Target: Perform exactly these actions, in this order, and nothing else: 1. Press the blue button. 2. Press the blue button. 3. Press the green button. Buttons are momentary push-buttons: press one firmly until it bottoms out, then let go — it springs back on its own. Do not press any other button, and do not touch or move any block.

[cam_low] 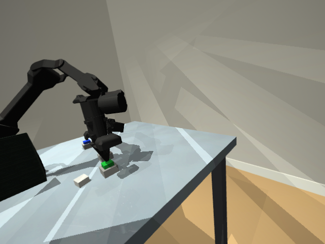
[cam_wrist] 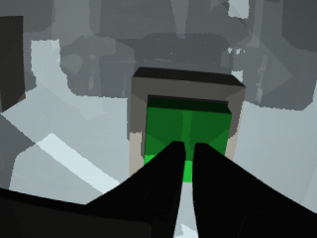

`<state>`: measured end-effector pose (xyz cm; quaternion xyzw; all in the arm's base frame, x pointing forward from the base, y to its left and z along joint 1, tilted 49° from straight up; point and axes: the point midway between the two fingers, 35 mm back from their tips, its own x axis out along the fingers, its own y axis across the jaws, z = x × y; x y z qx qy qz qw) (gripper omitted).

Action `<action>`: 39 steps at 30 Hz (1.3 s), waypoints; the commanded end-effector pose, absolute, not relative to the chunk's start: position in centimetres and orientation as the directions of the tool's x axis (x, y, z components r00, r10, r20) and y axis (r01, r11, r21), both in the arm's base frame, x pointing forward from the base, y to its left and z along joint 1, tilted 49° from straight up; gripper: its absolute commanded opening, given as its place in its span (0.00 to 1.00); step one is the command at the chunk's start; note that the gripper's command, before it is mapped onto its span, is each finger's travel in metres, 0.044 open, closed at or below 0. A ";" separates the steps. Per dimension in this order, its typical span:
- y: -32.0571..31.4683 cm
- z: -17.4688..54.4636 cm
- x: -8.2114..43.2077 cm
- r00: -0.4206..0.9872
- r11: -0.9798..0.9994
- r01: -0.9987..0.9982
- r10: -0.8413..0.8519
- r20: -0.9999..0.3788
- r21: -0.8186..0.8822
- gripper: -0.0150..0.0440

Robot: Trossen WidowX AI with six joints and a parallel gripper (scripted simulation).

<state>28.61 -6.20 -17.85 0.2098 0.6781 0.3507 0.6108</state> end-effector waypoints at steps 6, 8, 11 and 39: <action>-5.2 -18.7 28.3 -0.165 0.663 -0.136 0.717 -0.677 0.736 0.29; -5.2 -18.7 28.3 -0.165 0.663 -0.136 0.717 -0.677 0.736 0.29; -5.2 -18.7 28.3 -0.165 0.663 -0.136 0.717 -0.677 0.736 0.29; -4.6 -9.8 31.7 -0.159 0.687 -0.130 0.698 -0.699 0.715 0.56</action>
